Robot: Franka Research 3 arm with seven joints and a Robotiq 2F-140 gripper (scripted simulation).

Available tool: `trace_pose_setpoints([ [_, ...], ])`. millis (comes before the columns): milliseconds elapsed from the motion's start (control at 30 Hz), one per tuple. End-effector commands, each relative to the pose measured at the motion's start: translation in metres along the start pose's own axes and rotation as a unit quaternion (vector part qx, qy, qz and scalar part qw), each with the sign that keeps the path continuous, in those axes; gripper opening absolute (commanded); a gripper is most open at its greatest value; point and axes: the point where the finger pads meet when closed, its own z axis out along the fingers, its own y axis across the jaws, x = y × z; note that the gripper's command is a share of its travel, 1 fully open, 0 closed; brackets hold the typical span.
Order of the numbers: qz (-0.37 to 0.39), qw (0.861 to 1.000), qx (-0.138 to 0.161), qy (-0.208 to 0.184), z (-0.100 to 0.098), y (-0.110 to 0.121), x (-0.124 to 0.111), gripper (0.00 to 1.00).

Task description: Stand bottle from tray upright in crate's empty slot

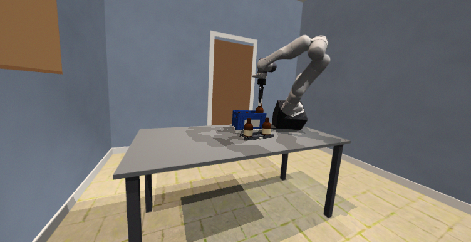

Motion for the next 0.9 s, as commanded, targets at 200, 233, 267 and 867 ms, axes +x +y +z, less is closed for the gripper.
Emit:
trace_pose_setpoints([
  [200, -0.001, 1.000, 0.000, 0.001, 0.0002, 0.0002, 0.0010, 0.00],
  [233, -0.001, 1.000, 0.000, 0.001, 0.0002, 0.0002, 0.0010, 0.00],
  [267, -0.001, 1.000, 0.000, 0.001, 0.0003, 0.0002, 0.0010, 0.00],
  [867, -0.001, 1.000, 0.000, 0.001, 0.0082, 0.0003, 0.0008, 0.00],
])
